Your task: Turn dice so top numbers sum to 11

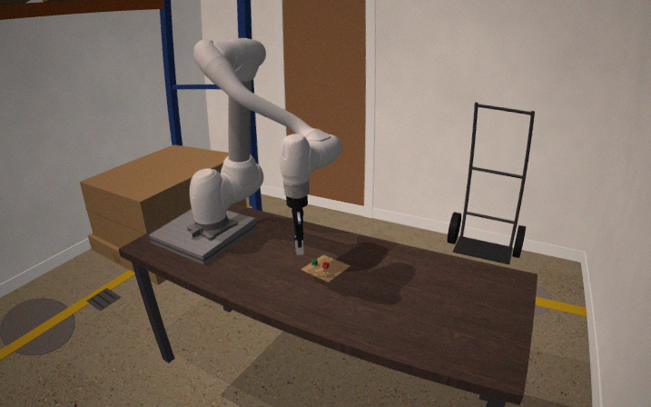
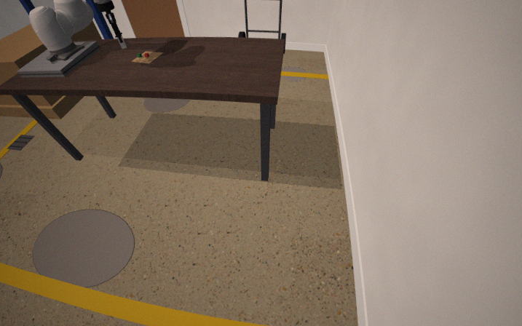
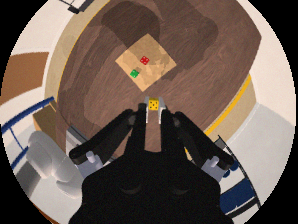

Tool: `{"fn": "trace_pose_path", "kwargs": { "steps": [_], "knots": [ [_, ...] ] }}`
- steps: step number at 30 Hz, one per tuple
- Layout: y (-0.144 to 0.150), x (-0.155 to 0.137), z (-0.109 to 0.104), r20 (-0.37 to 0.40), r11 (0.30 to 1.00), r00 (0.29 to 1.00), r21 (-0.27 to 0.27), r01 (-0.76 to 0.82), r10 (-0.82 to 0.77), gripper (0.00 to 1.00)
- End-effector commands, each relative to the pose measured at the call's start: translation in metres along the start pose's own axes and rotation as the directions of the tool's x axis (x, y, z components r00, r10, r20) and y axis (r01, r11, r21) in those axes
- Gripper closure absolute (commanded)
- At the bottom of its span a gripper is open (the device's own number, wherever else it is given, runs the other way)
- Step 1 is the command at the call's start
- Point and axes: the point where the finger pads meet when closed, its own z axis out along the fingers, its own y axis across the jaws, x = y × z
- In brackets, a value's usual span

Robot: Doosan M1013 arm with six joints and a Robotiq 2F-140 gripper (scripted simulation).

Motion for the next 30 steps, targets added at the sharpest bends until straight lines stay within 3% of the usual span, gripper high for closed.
{"fn": "trace_pose_path", "kwargs": {
  "steps": [1, 9, 12, 14, 17, 30],
  "knots": [
    [0.004, 0.039, -0.002, 0.003, 0.985, 0.985, -0.003, -0.173, 0.173, 0.91],
    [0.004, 0.096, -0.003, 0.003, 0.914, 0.914, -0.004, -0.406, 0.406, 0.91],
    [0.004, 0.099, -0.003, 0.003, 0.909, 0.909, -0.004, -0.417, 0.417, 0.91],
    [0.002, 0.127, -0.003, 0.002, 0.853, 0.853, -0.004, -0.522, 0.522, 0.91],
    [0.0, 0.141, -0.003, 0.002, 0.82, 0.82, -0.004, -0.573, 0.573, 0.91],
    [-0.001, 0.144, -0.003, 0.002, 0.813, 0.813, -0.004, -0.582, 0.582, 0.91]
  ]
}}
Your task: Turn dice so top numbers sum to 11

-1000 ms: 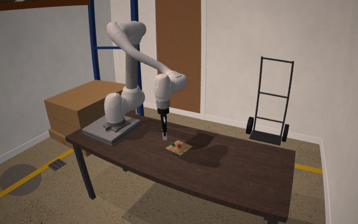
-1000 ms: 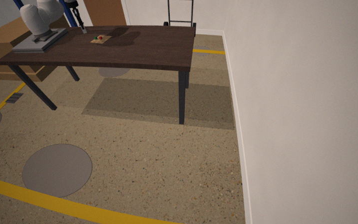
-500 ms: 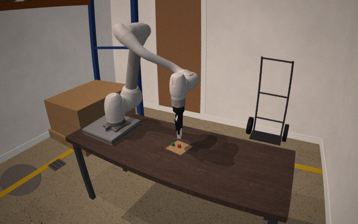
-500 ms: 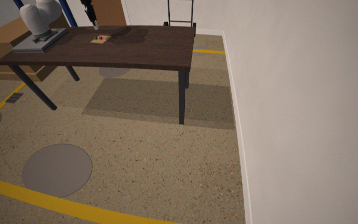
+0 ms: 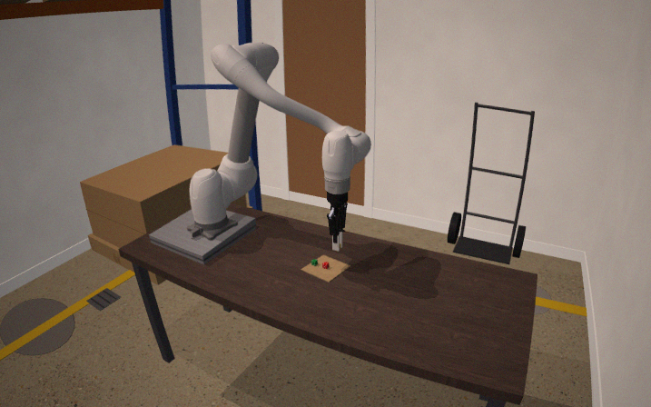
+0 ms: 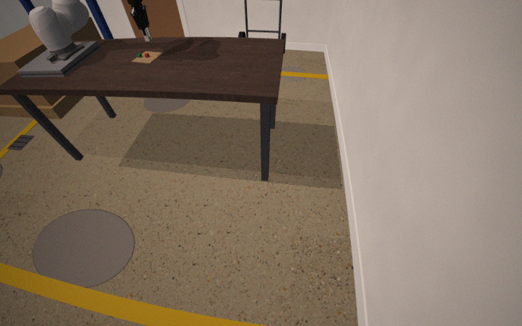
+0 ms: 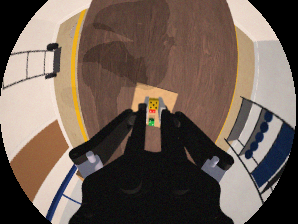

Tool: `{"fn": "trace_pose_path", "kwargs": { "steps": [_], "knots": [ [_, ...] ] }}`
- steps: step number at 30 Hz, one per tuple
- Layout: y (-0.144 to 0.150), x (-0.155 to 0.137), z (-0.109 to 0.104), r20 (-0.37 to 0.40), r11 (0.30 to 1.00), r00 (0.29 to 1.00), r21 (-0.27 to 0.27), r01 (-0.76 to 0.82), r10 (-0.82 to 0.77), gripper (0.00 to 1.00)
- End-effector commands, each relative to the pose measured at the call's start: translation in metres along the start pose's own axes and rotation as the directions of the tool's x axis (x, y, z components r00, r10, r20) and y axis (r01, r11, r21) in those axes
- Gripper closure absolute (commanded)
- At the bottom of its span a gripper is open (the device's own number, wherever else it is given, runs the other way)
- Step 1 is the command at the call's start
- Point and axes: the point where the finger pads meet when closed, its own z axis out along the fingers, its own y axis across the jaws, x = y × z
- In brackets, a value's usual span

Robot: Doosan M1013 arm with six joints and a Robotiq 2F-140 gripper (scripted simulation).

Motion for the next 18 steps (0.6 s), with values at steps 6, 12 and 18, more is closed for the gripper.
{"fn": "trace_pose_path", "kwargs": {
  "steps": [6, 12, 18],
  "knots": [
    [0.0, 0.0, 0.004, 0.0, 1.0, 1.0, 0.0, -0.001, 0.001, 0.91],
    [0.0, 0.0, 0.022, 0.0, 1.0, 1.0, 0.0, -0.001, 0.001, 0.91],
    [0.0, 0.0, 0.04, 0.0, 1.0, 1.0, 0.0, -0.001, 0.001, 0.91]
  ]
}}
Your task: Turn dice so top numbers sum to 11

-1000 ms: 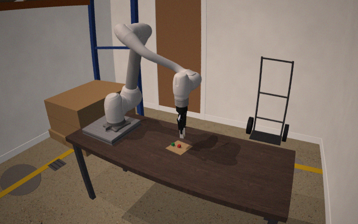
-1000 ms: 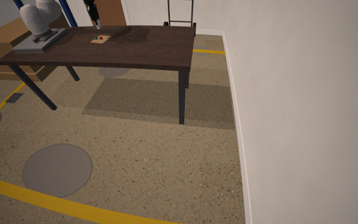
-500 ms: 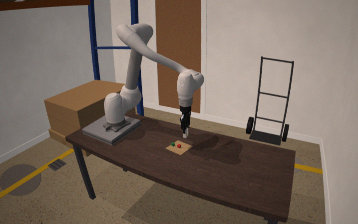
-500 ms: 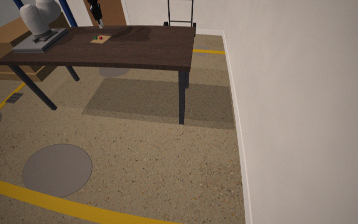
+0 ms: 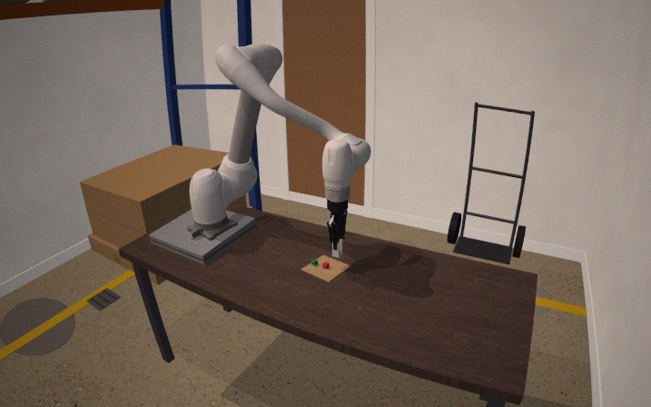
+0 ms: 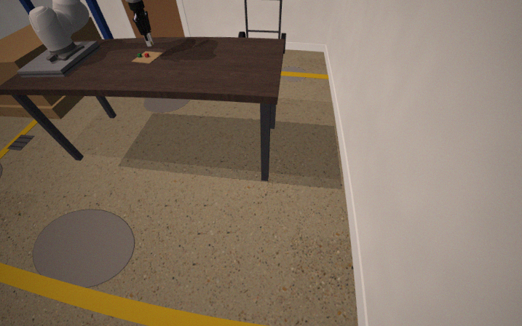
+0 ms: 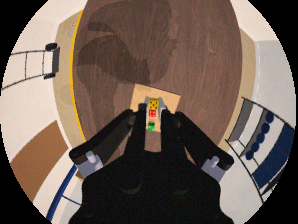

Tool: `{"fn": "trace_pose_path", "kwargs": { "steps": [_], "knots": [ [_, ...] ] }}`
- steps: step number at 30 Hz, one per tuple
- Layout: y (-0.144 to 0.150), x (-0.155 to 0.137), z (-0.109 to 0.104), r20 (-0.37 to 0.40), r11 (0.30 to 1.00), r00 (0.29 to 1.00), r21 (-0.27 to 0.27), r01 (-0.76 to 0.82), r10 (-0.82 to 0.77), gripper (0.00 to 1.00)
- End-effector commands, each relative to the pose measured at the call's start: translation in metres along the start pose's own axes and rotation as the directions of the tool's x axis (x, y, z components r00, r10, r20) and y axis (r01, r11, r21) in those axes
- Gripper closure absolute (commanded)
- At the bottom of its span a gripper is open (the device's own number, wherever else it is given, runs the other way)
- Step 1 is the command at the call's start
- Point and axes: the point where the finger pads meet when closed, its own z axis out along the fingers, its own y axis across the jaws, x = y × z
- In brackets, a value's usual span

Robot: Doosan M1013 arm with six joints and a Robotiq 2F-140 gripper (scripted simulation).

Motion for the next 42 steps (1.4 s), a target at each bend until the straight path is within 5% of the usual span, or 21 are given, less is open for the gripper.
{"fn": "trace_pose_path", "kwargs": {
  "steps": [1, 13, 42],
  "knots": [
    [0.0, 0.0, 0.015, 0.0, 1.0, 1.0, 0.0, 0.0, 0.0, 0.91],
    [0.0, 0.0, 0.061, 0.0, 1.0, 1.0, 0.0, 0.0, 0.0, 0.91],
    [0.0, 0.0, 0.066, 0.0, 1.0, 1.0, 0.0, 0.0, 0.0, 0.91]
  ]
}}
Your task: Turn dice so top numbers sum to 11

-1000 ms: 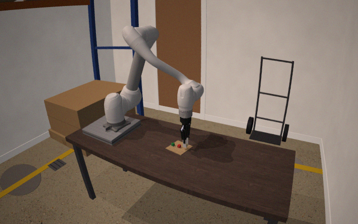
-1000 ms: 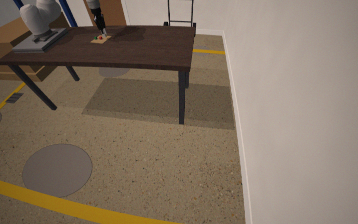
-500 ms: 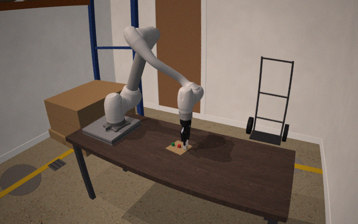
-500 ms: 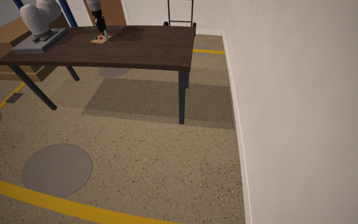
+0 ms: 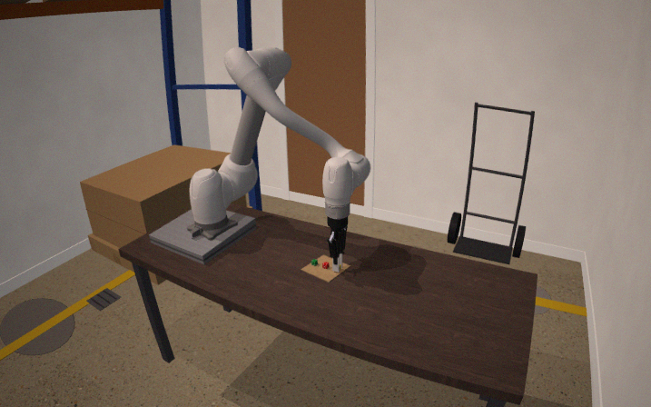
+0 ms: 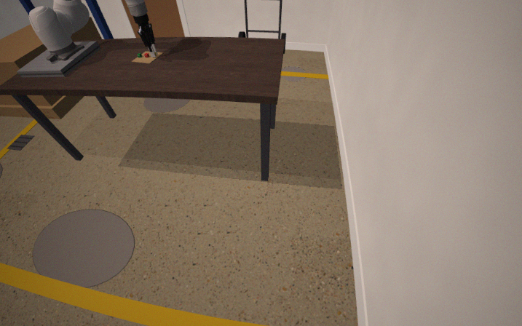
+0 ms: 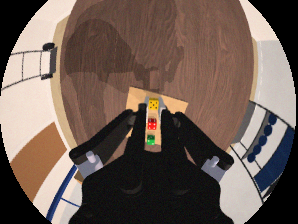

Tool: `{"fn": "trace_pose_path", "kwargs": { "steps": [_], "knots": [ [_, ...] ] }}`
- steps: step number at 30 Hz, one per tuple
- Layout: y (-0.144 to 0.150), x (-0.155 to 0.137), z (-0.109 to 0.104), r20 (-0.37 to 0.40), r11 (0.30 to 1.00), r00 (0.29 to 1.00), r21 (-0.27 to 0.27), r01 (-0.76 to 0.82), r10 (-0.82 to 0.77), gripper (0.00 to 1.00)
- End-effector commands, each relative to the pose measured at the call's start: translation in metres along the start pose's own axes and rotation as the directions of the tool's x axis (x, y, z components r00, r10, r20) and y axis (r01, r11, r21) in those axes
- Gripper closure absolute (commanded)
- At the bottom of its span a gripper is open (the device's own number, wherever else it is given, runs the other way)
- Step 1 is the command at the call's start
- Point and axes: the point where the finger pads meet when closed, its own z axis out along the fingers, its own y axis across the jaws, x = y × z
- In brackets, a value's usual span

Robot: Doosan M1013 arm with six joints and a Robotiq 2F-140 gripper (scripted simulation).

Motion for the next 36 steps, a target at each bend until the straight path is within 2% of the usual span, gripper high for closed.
{"fn": "trace_pose_path", "kwargs": {
  "steps": [1, 36],
  "knots": [
    [0.0, 0.0, -0.0001, 0.0, 1.0, 1.0, 0.0, 0.0, 0.0, 0.91],
    [0.0, 0.0, 0.0036, 0.0, 1.0, 1.0, 0.0, 0.0, 0.0, 0.91]
  ]
}}
